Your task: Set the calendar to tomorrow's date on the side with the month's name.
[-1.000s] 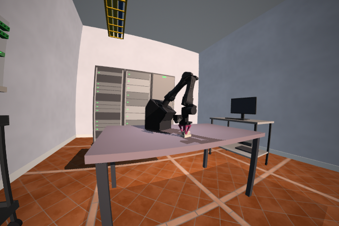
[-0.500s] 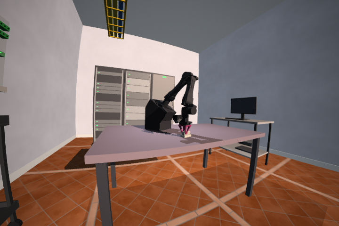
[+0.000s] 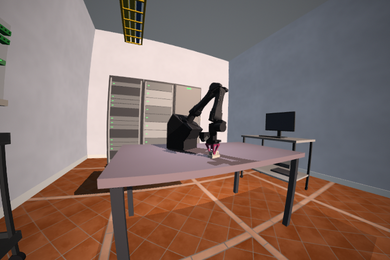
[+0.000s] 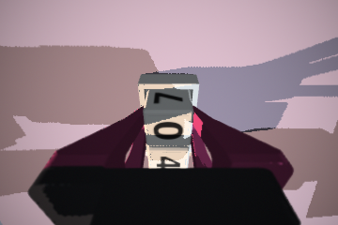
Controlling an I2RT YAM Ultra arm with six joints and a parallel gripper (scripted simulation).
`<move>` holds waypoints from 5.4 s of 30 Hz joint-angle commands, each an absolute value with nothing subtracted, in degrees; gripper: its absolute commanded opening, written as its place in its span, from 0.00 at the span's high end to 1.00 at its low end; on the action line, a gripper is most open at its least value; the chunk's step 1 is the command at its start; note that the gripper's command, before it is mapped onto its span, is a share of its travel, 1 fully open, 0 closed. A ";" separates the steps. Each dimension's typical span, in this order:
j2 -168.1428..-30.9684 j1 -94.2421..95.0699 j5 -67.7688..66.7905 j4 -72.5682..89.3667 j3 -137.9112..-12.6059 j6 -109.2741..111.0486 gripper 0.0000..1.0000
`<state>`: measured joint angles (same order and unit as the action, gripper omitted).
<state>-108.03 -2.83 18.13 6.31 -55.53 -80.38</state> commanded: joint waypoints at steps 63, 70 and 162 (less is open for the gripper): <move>-109.30 -2.71 17.32 6.05 -56.31 -80.66 0.53; -107.65 -3.36 17.40 7.45 -55.08 -80.25 0.53; -79.41 -15.12 23.37 43.95 -60.63 -69.35 0.00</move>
